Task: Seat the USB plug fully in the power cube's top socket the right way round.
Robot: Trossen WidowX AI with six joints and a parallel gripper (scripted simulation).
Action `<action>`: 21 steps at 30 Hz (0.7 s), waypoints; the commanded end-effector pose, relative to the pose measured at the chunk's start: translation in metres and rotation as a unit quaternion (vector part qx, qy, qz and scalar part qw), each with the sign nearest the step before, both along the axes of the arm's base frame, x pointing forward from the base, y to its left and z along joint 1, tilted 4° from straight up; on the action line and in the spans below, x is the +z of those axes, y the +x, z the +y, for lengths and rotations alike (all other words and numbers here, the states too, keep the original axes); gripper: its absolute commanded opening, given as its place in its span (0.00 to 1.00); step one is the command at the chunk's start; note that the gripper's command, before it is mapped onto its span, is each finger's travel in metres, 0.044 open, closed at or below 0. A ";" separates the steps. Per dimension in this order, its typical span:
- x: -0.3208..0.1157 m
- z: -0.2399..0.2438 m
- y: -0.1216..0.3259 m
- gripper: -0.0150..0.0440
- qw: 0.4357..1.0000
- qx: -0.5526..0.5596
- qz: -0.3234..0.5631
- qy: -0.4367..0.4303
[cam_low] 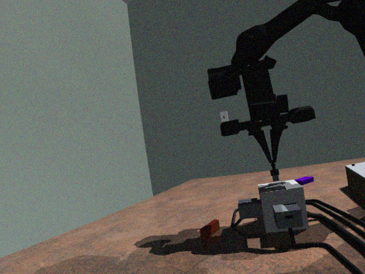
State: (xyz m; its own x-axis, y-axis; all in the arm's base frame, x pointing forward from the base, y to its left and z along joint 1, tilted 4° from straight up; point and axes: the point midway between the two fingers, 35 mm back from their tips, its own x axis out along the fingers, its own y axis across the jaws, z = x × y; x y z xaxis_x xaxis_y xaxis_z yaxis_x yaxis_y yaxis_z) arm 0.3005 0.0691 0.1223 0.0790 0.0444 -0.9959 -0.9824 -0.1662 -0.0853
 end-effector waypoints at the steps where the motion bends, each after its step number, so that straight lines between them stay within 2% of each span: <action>1: 0.004 0.000 0.000 0.25 1.000 0.001 -0.002 0.000; 21: 0.018 -0.001 -0.001 0.25 1.000 0.001 -0.002 0.000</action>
